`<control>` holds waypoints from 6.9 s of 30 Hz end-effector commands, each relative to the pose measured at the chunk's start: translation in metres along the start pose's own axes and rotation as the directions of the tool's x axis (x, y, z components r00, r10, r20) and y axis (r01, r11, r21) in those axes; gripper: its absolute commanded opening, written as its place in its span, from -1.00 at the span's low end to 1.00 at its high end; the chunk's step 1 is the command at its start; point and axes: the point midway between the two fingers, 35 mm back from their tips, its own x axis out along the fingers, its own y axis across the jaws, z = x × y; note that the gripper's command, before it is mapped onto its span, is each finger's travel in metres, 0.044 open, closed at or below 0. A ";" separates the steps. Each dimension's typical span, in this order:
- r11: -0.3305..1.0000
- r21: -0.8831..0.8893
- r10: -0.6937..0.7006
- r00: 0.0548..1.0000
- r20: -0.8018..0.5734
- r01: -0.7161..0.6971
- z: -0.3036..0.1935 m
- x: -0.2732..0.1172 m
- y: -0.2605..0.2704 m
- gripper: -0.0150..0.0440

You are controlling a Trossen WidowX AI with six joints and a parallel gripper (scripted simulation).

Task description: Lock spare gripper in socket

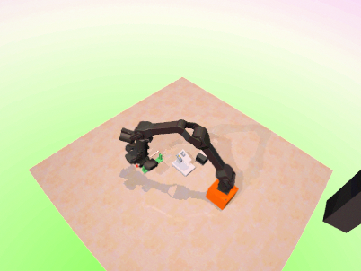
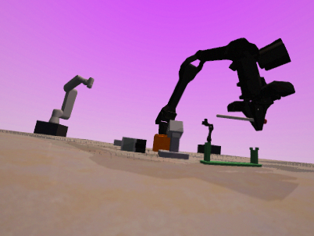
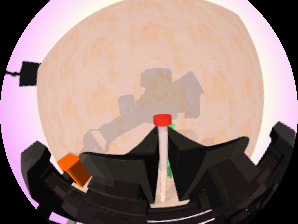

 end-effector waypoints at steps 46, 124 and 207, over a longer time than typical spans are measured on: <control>1.000 0.007 -0.016 1.000 0.009 0.016 -0.002 0.058 -0.019 -0.49; 1.000 0.005 -0.030 0.999 -0.029 0.030 -0.034 -0.046 -0.014 0.19; 0.999 0.005 -0.042 0.998 -0.041 0.042 -0.068 0.062 -0.018 -0.49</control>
